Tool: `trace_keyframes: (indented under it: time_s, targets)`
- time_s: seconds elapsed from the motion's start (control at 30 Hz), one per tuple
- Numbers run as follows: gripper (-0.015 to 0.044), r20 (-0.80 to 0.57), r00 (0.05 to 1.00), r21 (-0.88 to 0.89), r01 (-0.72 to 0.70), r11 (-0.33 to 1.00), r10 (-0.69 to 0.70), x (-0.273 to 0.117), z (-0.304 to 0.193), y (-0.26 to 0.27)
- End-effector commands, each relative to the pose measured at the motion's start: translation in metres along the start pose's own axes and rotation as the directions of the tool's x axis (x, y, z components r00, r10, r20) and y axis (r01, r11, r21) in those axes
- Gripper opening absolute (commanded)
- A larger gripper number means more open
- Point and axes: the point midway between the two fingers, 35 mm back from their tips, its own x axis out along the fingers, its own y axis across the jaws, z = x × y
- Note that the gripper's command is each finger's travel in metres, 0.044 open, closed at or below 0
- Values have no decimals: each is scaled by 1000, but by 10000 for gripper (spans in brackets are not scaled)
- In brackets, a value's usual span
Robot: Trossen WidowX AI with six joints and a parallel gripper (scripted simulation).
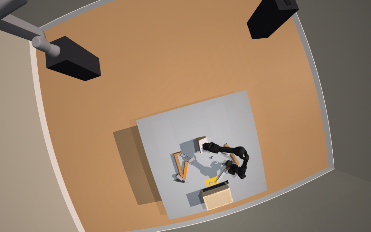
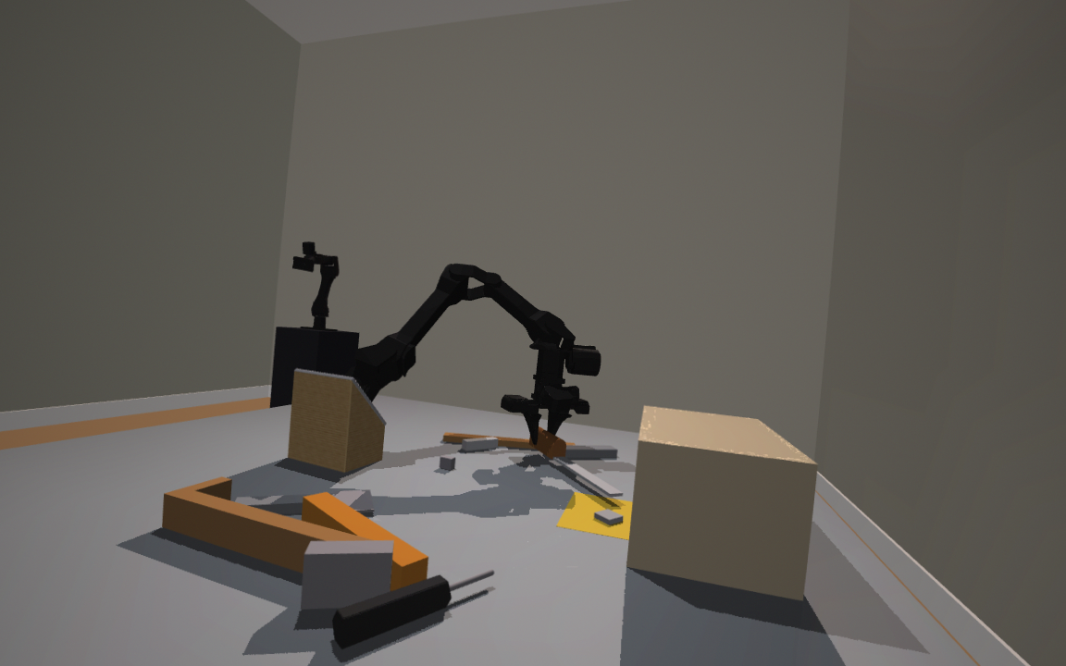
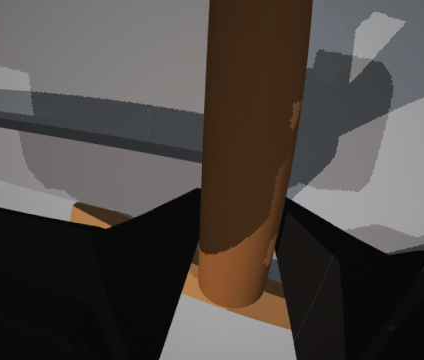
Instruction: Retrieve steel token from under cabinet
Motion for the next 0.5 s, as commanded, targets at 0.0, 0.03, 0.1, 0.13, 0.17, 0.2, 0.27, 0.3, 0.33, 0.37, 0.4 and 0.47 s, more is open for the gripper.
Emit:
trace_keyframes:
  time_s: [0.0,0.03,0.1,0.13,0.17,0.2,0.27,0.3,0.33,0.37,0.4,0.47]
  targets:
    - [0,11,1000,-9,-11,1000,11,1,3,3]
    - [0,11,1000,-9,-11,1000,11,2,3,3]
    - [0,10,1000,-9,-11,1000,11,4,3,3]
    - [0,10,1000,-9,-11,1000,11,4,3,3]
    - [0,10,1000,-9,-11,1000,11,5,3,3]
    - [26,8,1000,-10,-10,1000,10,4,2,3]
    - [79,-2,1000,-17,-8,1000,8,5,0,3]
    - [105,-4,1000,-19,-6,1000,6,5,-1,3]
    - [131,-6,1000,-19,-6,1000,6,6,-2,3]
    - [157,-7,1000,-20,-6,1000,6,6,-2,3]
    - [184,-9,1000,-21,-5,1000,5,6,-3,3]
    - [200,-13,1000,-22,-5,1000,4,7,-4,3]
